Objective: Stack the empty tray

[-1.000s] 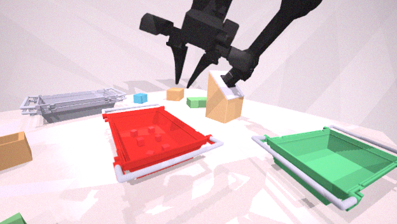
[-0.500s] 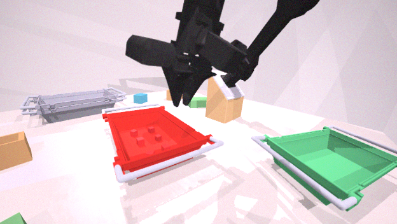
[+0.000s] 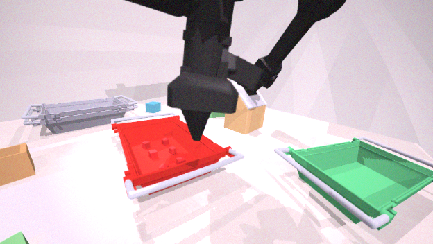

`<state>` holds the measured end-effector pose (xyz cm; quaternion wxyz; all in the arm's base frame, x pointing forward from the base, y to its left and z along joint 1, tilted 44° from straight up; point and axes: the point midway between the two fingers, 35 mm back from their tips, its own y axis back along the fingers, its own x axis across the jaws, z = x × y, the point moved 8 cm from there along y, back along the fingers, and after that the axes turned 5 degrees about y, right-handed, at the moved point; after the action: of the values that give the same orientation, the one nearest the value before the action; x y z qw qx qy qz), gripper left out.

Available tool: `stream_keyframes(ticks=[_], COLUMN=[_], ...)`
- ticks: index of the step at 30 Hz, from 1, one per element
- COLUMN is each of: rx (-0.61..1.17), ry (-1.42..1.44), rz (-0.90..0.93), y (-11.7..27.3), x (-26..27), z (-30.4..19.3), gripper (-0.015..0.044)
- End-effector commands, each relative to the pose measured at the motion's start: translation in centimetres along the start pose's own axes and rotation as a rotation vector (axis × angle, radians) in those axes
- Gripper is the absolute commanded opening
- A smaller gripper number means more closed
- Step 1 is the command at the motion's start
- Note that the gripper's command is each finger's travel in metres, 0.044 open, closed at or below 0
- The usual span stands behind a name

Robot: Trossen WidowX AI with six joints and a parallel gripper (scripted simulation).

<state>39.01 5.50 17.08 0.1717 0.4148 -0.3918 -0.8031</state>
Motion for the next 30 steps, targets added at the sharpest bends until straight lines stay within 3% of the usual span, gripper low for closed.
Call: stream_keyframes(ticks=[1,17,30], rx=[-0.043,-0.043,-0.044], ry=[0.539,0.539,0.539], rz=[-0.081,-0.080,-0.083], y=[-1.5,-1.8,-7.5], x=[-1.5,-1.5,-1.9], z=[-0.5,-0.5,0.0], gripper=[0.0090,0.0090,0.0090])
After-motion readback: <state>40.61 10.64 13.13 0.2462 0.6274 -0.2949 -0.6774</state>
